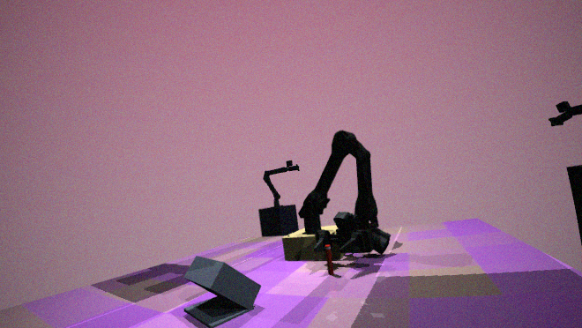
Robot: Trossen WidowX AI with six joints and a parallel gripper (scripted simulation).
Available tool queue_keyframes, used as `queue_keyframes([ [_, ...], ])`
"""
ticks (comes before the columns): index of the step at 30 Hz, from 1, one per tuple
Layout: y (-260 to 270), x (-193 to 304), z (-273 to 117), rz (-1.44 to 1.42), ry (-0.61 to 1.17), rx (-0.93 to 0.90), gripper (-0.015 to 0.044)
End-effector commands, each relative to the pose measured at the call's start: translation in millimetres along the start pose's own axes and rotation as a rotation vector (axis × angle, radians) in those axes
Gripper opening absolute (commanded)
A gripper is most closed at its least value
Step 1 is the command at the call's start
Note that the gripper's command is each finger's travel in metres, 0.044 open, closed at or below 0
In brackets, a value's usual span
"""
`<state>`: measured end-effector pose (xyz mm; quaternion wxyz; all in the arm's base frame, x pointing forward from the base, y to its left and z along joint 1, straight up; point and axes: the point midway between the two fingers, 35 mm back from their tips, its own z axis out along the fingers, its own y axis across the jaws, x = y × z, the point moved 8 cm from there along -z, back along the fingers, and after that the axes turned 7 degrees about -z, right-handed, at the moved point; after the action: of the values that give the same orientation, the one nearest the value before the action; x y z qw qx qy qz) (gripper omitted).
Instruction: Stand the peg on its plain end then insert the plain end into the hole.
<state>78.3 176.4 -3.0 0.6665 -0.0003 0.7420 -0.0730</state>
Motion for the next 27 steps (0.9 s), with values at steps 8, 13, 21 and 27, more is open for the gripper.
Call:
queue_keyframes([
  [8, 5.4, -25.2, -2.2, 0.000, 0.003, 0.004, 0.0440],
  [13, 6.4, -79.1, -7.6, 0.002, 0.004, 0.006, 0.0440],
  [21, -17.4, -157.1, -15.8, 0.003, 0.000, 0.000, 0.0440],
  [27, -18.8, -157.9, -12.6, -0.013, 0.036, 0.032, 0.0440],
])
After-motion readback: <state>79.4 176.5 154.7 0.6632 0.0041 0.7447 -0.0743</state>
